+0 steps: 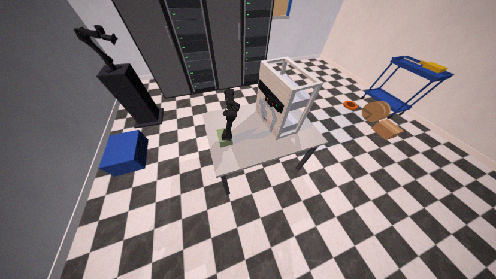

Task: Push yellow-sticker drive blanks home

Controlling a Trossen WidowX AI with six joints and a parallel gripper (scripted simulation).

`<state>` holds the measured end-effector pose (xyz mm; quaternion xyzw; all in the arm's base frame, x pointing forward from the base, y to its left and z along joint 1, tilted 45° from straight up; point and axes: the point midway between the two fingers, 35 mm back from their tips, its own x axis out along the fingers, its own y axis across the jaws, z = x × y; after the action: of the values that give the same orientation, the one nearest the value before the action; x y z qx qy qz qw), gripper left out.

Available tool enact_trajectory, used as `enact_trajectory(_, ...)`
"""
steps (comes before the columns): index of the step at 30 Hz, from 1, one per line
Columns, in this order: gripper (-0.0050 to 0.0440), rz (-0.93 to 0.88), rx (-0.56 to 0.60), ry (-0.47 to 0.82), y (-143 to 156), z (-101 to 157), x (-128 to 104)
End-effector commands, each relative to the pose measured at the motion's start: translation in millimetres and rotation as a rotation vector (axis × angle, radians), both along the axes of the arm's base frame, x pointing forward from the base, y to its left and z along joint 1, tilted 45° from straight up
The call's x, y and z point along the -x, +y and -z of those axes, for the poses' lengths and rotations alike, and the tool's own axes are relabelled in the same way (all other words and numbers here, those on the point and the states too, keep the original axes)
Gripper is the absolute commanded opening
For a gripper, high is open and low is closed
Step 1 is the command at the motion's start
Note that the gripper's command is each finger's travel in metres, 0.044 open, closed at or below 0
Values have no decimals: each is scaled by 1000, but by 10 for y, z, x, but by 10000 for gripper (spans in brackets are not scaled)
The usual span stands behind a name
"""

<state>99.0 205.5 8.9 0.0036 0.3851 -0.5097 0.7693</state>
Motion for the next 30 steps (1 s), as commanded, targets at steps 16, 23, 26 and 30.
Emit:
enact_trajectory(16,400,0,-18,-4,34,-24,-7)
enact_trajectory(23,440,0,-18,-4,34,-24,-7)
enact_trajectory(26,440,0,-18,-4,34,-24,-7)
enact_trajectory(30,440,0,-18,-4,34,-24,-7)
